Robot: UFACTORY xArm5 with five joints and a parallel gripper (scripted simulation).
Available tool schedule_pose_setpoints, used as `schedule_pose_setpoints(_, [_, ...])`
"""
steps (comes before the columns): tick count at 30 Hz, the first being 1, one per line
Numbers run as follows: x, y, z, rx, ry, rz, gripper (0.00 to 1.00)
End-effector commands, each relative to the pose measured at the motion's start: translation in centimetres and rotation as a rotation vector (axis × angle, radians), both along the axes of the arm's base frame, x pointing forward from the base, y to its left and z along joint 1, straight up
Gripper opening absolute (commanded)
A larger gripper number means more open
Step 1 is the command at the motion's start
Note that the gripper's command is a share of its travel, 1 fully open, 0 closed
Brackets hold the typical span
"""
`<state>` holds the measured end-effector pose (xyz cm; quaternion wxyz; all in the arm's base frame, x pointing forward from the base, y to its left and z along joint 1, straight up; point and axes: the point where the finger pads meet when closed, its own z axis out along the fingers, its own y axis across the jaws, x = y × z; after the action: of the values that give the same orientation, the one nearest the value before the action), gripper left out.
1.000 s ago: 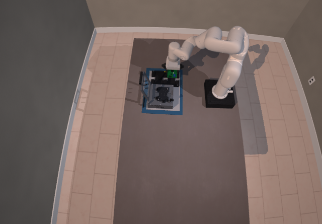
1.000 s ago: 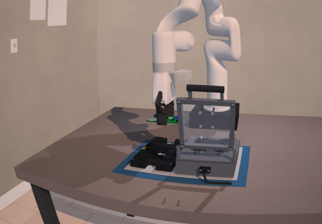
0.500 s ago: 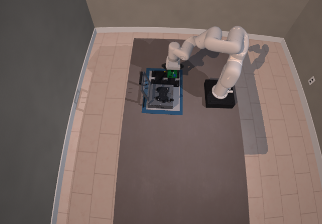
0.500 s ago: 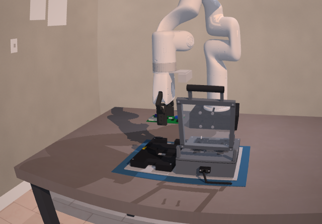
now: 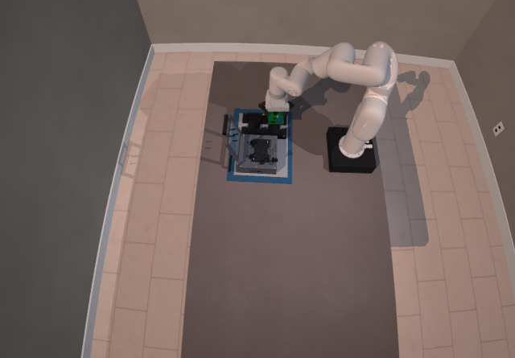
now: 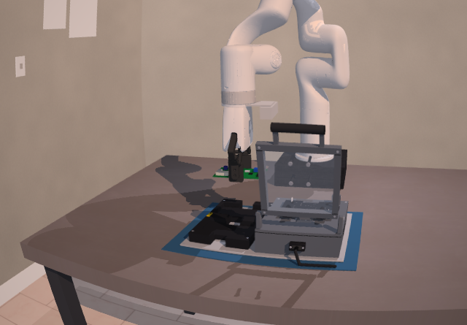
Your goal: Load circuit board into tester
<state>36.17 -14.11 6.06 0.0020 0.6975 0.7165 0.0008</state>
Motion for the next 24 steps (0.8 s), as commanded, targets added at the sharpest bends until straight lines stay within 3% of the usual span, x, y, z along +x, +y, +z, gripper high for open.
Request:
schedule_pose_setpoints(1, [0.12, -0.05, 0.11, -0.001, -0.003, 0.035, 0.79])
schedule_pose_setpoints(24, [0.12, -0.05, 0.11, -0.003, -0.003, 0.259, 0.79])
